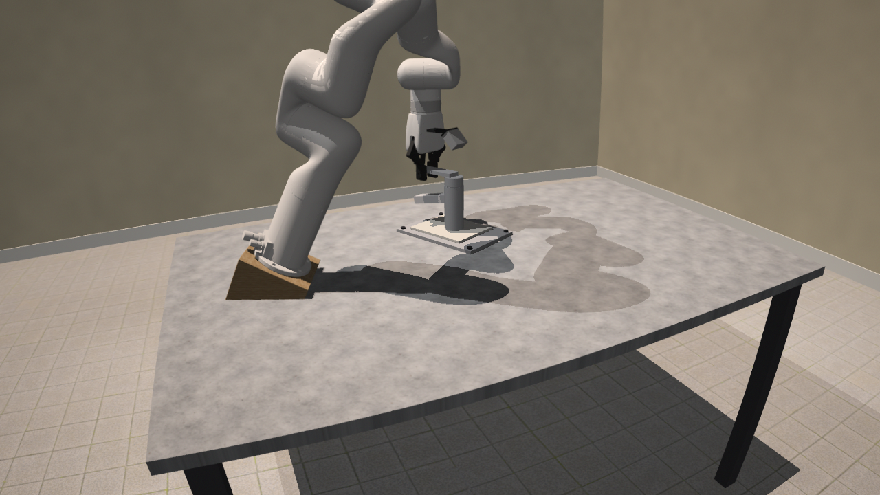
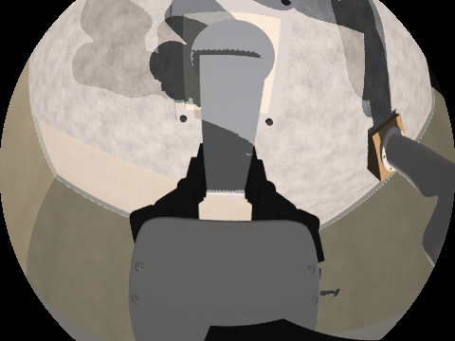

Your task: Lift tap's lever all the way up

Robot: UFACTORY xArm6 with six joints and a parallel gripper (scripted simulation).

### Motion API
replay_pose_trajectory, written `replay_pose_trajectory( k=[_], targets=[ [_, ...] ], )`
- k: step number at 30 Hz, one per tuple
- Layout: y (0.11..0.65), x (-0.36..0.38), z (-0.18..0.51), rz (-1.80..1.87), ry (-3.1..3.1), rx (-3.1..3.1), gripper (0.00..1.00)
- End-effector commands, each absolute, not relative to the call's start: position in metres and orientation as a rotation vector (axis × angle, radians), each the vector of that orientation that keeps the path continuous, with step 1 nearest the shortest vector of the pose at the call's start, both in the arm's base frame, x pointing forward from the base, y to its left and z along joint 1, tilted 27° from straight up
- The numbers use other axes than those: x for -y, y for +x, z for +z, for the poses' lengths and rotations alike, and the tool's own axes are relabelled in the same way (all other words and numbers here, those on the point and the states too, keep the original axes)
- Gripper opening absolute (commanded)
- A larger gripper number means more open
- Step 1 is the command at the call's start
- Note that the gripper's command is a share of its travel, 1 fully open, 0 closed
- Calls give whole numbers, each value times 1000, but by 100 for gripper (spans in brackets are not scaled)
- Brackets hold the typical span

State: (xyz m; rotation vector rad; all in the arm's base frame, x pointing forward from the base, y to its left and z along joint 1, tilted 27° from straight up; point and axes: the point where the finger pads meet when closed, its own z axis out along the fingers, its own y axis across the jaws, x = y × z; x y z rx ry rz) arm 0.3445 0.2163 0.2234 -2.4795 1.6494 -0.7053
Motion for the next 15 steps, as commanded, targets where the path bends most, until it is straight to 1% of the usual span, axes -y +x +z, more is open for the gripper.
replay_pose_trajectory(
  k=[1, 15],
  targets=[
    [345, -217, 225, -706, -2476, -1647, 0],
    [341, -217, 237, -706, -2476, -1647, 0]
  ],
)
